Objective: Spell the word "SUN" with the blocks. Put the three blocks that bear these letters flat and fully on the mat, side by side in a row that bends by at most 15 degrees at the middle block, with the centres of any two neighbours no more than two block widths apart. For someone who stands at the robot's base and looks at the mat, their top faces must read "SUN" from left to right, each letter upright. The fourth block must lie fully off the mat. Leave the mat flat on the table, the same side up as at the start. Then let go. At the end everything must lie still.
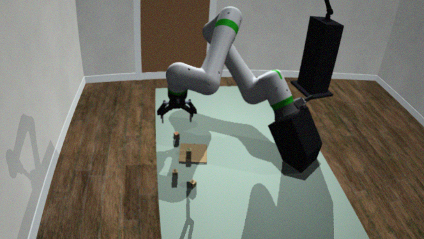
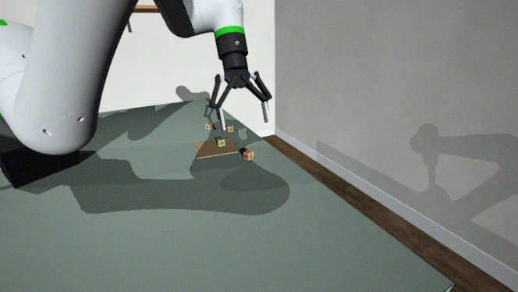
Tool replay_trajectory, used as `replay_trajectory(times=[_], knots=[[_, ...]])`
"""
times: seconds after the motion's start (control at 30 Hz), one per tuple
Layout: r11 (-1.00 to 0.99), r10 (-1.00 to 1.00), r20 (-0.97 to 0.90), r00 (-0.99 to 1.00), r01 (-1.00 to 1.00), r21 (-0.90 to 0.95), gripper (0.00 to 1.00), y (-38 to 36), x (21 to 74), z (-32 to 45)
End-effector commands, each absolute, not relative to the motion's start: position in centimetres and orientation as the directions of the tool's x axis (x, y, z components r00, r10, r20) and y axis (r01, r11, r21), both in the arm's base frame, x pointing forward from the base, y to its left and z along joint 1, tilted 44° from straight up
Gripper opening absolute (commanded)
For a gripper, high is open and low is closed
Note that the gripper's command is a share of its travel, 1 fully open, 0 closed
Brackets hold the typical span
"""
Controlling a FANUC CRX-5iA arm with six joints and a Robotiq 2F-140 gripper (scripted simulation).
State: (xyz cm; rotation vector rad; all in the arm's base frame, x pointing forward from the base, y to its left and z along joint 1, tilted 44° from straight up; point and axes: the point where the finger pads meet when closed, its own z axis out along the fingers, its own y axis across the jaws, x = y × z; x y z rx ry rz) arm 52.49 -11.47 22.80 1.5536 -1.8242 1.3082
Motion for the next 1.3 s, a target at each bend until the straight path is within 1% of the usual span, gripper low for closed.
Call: replay_trajectory(times=[0.0, 1.13, 1.2, 1.27], knots=[[-0.061, -0.537, 0.79, -0.296, -0.92, -0.386, 1.0, -11.4, 52.5, 22.8], [-0.061, -0.537, 0.79, -0.296, -0.92, -0.386, 1.0, -11.4, 52.5, 22.8], [-0.082, -0.55, 0.794, -0.261, -0.929, -0.362, 1.0, -10.2, 53.0, 22.0], [-0.148, -0.581, 0.8, -0.152, -0.946, -0.288, 1.0, -6.3, 54.2, 19.3]])
